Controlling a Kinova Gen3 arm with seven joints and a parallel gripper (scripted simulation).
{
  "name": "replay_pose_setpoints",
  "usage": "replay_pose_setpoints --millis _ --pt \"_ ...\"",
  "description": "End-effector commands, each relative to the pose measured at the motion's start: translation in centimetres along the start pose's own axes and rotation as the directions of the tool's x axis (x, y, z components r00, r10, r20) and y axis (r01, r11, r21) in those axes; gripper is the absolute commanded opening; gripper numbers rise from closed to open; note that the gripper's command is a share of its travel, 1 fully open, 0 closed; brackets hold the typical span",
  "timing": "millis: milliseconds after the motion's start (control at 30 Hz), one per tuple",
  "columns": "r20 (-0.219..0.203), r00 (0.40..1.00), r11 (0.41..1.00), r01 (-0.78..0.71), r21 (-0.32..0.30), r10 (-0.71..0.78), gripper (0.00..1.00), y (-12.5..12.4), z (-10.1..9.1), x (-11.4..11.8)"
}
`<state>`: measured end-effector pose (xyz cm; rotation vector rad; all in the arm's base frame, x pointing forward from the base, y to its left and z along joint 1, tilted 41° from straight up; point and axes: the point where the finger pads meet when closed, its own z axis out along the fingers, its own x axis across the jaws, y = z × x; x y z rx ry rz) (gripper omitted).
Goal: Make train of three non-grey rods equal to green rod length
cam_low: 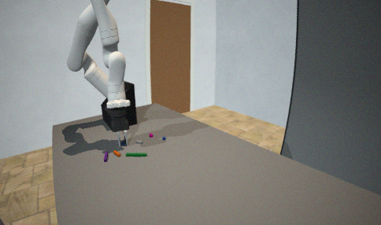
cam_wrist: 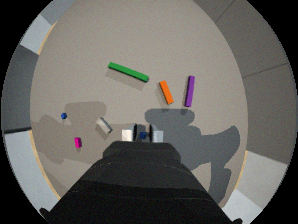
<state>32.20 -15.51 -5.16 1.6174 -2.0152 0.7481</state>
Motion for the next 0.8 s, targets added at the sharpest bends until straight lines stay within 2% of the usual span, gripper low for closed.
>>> replay_pose_setpoints --millis 0,467,500,767 --pt "0.001 1.0 1.0 -0.003 -0.001 0.003 0.54 0.12 -0.01 0.0" --pt "0.001 1.0 1.0 -0.003 -0.001 0.003 0.54 0.12 -0.01 0.0" --pt "0.001 1.0 1.0 -0.003 -0.001 0.003 0.24 0.12 -0.01 0.0" --pt "0.001 1.0 1.0 -0.003 -0.001 0.003 0.24 0.12 -0.01 0.0"
